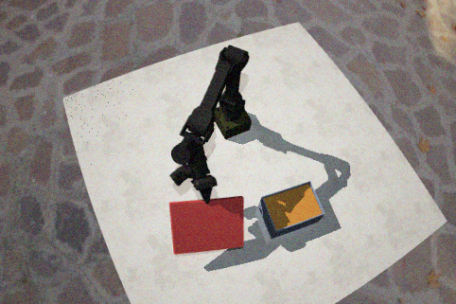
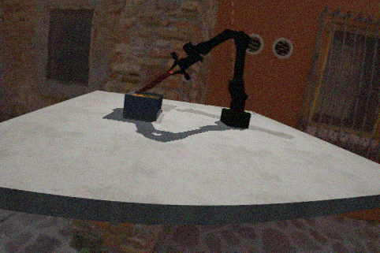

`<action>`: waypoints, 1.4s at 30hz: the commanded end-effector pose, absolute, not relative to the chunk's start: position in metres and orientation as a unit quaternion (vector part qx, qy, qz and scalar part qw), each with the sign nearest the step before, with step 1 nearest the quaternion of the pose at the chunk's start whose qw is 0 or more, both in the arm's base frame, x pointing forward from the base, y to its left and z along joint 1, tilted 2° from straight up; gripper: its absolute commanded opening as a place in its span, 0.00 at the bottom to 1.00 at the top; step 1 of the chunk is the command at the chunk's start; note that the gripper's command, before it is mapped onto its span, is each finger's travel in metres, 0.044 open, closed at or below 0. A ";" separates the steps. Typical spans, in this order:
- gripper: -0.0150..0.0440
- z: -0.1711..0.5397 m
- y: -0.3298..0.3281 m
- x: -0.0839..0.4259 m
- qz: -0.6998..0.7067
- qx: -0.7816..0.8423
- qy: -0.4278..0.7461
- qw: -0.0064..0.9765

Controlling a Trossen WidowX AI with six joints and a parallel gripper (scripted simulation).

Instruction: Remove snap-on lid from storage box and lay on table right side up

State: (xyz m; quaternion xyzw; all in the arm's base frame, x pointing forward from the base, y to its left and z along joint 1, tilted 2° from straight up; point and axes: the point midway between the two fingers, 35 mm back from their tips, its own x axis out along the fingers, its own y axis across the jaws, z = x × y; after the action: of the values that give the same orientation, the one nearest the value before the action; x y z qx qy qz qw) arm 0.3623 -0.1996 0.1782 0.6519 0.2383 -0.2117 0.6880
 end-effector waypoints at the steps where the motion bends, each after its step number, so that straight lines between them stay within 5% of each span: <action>1: 0.25 0.175 -0.200 0.363 -0.210 0.652 0.237 0.689; 42: 0.25 0.142 -0.201 0.365 -0.210 0.652 0.238 0.689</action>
State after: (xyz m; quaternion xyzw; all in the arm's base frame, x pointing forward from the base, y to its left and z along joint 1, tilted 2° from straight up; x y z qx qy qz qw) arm 0.3642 -0.2006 0.1445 0.6518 0.2386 -0.2113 0.6882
